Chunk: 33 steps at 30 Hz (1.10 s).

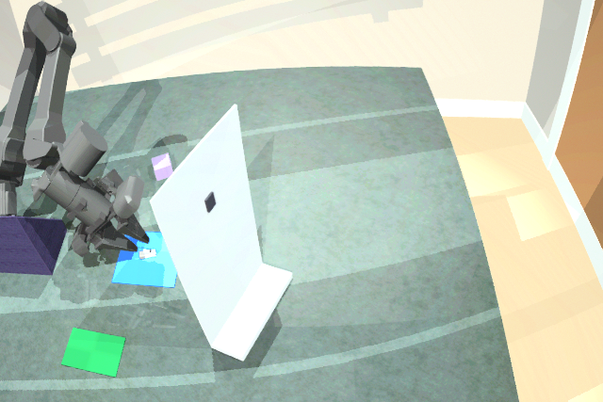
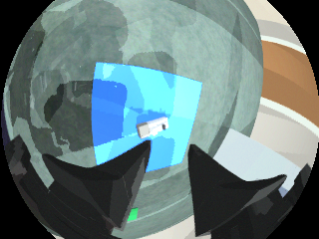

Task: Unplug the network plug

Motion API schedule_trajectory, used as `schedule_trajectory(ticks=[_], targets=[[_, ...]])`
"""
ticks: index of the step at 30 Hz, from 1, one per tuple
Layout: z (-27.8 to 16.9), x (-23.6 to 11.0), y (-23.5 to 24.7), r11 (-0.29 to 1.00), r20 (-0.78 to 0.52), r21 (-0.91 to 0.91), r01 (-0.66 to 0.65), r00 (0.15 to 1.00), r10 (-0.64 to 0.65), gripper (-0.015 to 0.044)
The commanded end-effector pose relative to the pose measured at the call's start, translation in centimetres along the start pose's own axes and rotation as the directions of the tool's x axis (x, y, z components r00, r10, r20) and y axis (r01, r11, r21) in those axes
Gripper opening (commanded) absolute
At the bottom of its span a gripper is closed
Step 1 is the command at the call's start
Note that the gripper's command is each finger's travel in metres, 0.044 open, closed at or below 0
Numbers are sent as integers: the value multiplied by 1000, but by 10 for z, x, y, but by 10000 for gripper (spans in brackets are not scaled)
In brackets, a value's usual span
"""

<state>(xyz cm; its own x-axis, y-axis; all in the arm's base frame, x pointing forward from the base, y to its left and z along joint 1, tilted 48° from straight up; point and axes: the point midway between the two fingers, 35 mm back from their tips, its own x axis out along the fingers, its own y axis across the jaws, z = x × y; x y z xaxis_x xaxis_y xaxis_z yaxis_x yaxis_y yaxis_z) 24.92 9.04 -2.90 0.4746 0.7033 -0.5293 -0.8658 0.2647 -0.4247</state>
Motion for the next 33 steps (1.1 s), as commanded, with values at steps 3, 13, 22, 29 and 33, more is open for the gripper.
schedule_trajectory(ticks=[3, 13, 22, 29, 33], targets=[[0, -5, 2, 1000, 3, 1, -4, 1000, 4, 156], [-1, -12, 1, 1000, 1, 1, -5, 1000, 5, 156], [-3, -16, -3, 1000, -5, -1, -9, 1000, 9, 156], [-5, -20, -7, 1000, -8, -2, -12, 1000, 12, 156], [-6, -22, -9, 1000, -10, -2, -13, 1000, 13, 156]])
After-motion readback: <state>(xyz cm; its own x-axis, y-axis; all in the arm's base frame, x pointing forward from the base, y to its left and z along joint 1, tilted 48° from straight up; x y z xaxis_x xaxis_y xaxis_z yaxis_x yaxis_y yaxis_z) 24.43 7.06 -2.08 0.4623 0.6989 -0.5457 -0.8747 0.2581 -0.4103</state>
